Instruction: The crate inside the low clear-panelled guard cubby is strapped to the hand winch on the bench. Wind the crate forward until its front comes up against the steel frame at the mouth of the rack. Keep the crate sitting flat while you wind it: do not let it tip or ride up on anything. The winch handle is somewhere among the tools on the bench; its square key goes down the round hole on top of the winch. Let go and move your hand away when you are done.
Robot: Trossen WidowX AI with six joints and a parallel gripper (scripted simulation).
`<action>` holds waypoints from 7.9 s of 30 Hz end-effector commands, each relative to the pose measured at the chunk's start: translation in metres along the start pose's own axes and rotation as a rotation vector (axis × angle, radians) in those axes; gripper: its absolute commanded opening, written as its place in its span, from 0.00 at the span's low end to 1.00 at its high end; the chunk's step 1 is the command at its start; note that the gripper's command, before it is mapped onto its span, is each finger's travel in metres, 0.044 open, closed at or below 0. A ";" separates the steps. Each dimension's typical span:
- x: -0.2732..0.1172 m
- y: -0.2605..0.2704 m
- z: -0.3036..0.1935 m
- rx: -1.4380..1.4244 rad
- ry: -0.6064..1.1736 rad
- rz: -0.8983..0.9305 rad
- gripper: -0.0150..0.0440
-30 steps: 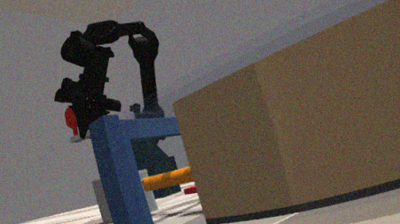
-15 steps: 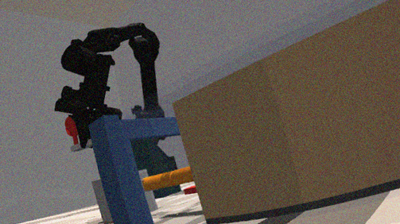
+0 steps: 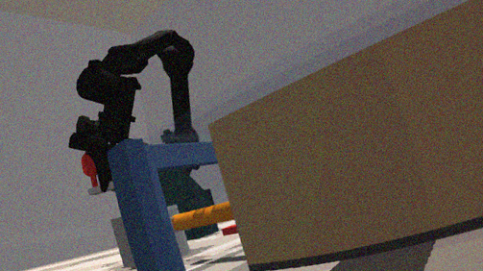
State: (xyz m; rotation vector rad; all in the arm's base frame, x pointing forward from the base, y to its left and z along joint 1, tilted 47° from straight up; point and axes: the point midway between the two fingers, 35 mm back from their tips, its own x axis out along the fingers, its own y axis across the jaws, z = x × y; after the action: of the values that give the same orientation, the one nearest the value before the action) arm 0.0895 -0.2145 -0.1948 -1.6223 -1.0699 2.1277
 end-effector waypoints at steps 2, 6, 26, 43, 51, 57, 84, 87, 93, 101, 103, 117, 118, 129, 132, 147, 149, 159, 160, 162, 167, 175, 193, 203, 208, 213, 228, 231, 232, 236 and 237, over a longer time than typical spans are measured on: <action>0.007 -0.001 -0.004 0.004 0.003 -0.001 0.25; 0.013 -0.001 -0.007 0.003 0.003 -0.001 0.25; 0.018 0.000 -0.010 0.002 0.000 -0.002 0.25; 0.021 0.000 -0.011 0.001 0.000 -0.002 0.25; 0.022 0.000 -0.012 0.001 0.000 -0.002 0.25; 0.023 0.000 -0.012 0.001 0.000 -0.002 0.25; 0.028 0.000 -0.014 0.001 0.000 -0.002 0.25; 0.029 0.000 -0.015 0.001 0.000 -0.002 0.25; 0.030 0.000 -0.015 0.001 0.000 -0.002 0.25; 0.031 0.000 -0.016 0.001 0.000 -0.003 0.25; 0.032 0.000 -0.016 0.001 0.000 -0.003 0.25; 0.034 0.000 -0.017 0.001 0.000 -0.003 0.25; 0.034 0.000 -0.017 0.001 0.000 -0.003 0.25; 0.036 0.000 -0.018 0.001 0.000 -0.003 0.25; 0.037 0.000 -0.018 0.001 0.000 -0.003 0.25; 0.037 0.000 -0.018 0.001 -0.001 -0.003 0.25; 0.038 0.000 -0.019 0.001 -0.003 -0.006 0.25; 0.039 -0.004 -0.019 0.061 -0.002 -0.033 0.25; 0.039 -0.005 -0.019 0.070 -0.002 -0.037 0.25; 0.040 -0.005 -0.019 0.073 -0.003 -0.039 0.25; 0.039 -0.009 -0.020 0.143 -0.002 -0.070 0.25; 0.039 -0.013 -0.020 0.215 -0.002 -0.103 0.25; 0.038 -0.022 -0.023 0.361 -0.002 -0.169 0.25; 0.038 -0.026 -0.025 0.439 -0.002 -0.205 0.25; 0.039 -0.029 -0.027 0.500 -0.002 -0.232 0.25; 0.043 -0.029 -0.029 0.503 0.000 -0.231 0.25; 0.047 -0.027 -0.031 0.471 0.001 -0.216 0.43; 0.047 -0.027 -0.031 0.471 0.001 -0.216 0.57; 0.047 -0.027 -0.031 0.471 0.001 -0.216 0.61; 0.047 -0.027 -0.031 0.471 0.001 -0.216 0.79; 0.047 -0.027 -0.031 0.471 0.001 -0.216 0.83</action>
State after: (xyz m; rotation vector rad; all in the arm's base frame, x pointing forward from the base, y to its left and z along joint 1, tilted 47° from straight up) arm 0.0955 -0.1556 -0.2136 -1.2283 -0.6397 2.0347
